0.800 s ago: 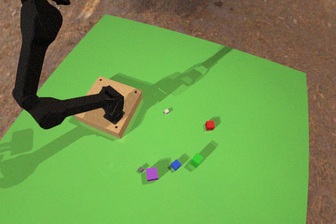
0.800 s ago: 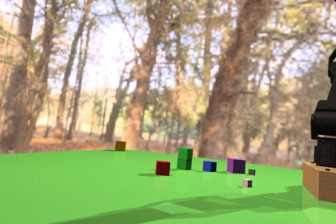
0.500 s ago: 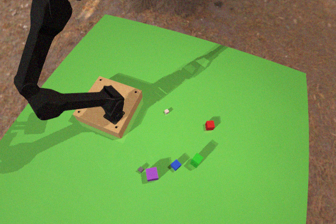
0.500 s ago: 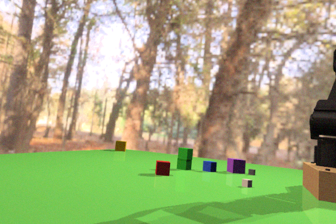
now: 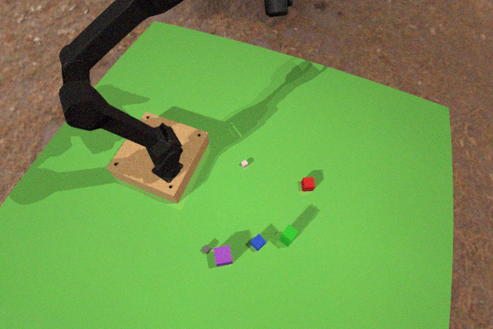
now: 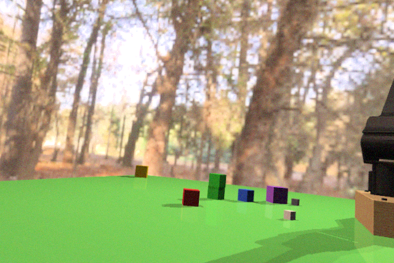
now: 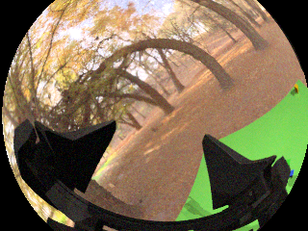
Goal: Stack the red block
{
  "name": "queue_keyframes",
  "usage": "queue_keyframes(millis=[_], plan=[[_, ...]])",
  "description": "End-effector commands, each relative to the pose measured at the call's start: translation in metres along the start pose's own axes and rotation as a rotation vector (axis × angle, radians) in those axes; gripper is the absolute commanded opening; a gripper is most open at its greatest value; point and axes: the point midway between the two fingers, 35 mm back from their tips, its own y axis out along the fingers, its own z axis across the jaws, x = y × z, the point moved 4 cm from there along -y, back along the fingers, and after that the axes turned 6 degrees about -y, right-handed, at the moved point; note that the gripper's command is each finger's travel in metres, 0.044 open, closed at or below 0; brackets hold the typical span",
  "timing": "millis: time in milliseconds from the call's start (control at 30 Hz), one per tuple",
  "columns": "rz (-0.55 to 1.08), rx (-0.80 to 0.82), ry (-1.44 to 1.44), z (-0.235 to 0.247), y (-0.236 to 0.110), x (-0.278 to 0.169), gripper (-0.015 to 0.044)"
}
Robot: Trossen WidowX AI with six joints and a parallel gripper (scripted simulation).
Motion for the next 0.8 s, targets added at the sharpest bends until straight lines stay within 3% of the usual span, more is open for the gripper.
queue_keyframes(millis=[0, 433, 767], plan=[[0.051, -0.064, -0.078, -0.018, 0.025, -0.018, 0.0440], [0.415, -0.402, -0.518, -0.133, 0.102, -0.085, 0.0440], [0.809, -0.606, -0.727, -0.246, 0.123, -0.122, 0.0440]])
